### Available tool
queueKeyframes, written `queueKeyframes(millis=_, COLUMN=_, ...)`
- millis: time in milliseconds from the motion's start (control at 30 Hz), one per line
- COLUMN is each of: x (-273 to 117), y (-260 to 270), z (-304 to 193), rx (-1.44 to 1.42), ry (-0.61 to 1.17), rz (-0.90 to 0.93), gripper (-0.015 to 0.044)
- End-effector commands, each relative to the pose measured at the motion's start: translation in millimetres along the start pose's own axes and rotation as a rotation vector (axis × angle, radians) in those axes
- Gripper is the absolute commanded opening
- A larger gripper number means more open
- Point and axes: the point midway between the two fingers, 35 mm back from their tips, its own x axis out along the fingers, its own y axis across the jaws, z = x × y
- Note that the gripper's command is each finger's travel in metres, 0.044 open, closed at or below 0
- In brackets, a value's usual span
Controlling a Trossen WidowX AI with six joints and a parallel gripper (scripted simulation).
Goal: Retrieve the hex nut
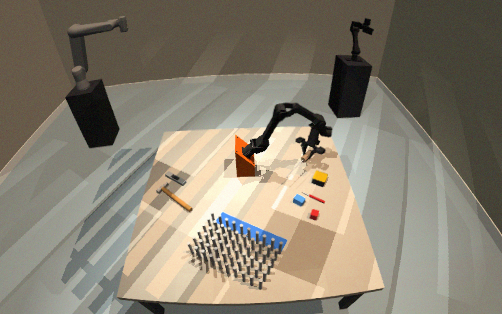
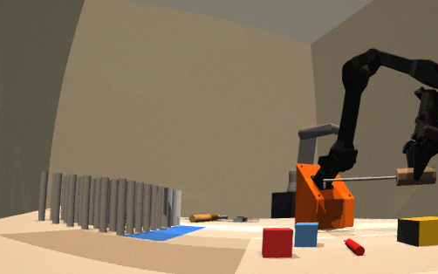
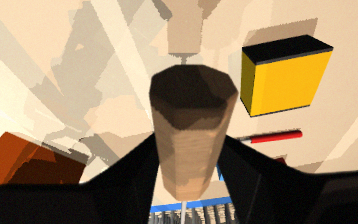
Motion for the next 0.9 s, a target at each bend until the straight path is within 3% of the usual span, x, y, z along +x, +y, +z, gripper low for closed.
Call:
queueKeyframes(millis=0, x=5, y=0, z=1, rx=-0.004, ry=0.0, rz=0.002, gripper=0.0)
queueKeyframes(millis=867, x=35, y=1, z=13, rx=-0.004, ry=0.001, rz=0.002, gripper=0.0)
